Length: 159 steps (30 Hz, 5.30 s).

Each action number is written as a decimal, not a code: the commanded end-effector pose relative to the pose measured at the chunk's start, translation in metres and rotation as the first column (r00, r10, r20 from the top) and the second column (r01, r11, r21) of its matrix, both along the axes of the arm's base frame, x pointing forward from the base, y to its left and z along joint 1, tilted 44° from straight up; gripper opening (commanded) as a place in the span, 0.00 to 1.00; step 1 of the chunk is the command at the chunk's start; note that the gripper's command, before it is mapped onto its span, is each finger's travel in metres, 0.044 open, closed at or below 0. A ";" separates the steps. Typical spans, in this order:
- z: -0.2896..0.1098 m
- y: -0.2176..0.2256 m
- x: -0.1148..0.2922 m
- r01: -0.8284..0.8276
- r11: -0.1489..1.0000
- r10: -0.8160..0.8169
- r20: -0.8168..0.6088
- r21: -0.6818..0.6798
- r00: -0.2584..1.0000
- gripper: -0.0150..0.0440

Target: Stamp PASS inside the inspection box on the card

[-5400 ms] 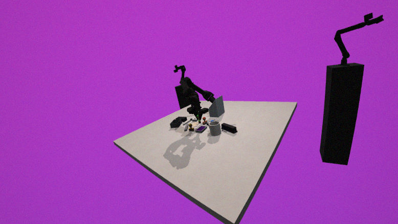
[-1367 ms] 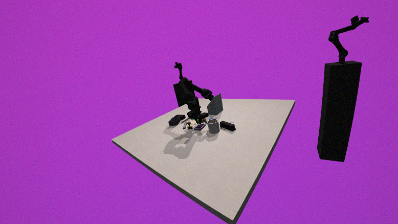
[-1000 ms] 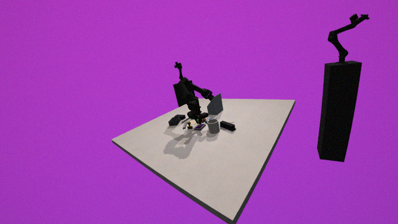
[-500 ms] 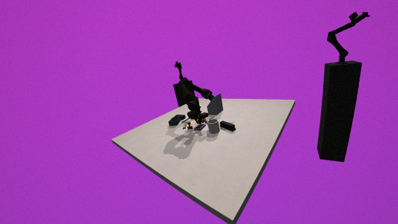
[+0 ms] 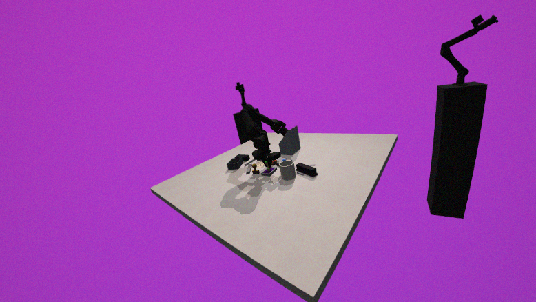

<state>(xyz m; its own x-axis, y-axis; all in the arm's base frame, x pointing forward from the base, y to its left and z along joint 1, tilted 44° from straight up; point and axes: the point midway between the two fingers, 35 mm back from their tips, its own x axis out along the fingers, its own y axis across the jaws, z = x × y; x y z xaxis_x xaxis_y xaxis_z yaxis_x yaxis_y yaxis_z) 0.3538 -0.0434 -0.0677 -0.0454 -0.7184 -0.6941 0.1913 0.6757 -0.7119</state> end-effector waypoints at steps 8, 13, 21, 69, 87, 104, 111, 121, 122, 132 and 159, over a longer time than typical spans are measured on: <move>0.000 -0.002 0.000 0.002 1.000 -0.002 -0.002 -0.001 1.000 0.25; 0.002 0.000 0.000 0.002 1.000 -0.002 -0.002 -0.001 1.000 0.25; 0.004 0.003 0.000 0.002 1.000 -0.002 -0.002 -0.001 1.000 0.25; 0.067 0.017 -0.012 0.138 0.990 -0.137 0.128 0.003 0.982 0.25; 0.117 -0.031 -0.063 0.443 0.894 -0.428 0.420 0.066 0.801 0.25; 0.126 -0.049 -0.085 0.536 0.837 -0.509 0.511 0.109 0.693 0.25; 0.123 -0.052 -0.085 0.535 0.838 -0.509 0.511 0.109 0.693 0.25; 0.118 -0.056 -0.085 0.534 0.838 -0.509 0.511 0.110 0.693 0.25; 0.117 -0.057 -0.085 0.534 0.838 -0.509 0.511 0.110 0.693 0.25; 0.112 -0.061 -0.085 0.533 0.839 -0.508 0.512 0.111 0.693 0.25; 0.100 -0.074 -0.086 0.531 0.840 -0.506 0.514 0.110 0.693 0.25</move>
<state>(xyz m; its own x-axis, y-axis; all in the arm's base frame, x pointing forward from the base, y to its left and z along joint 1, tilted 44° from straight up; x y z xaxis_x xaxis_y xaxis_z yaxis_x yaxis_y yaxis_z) 0.2703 -0.1155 0.0340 -0.0711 -0.7146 -0.6959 0.8440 0.3287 -0.4238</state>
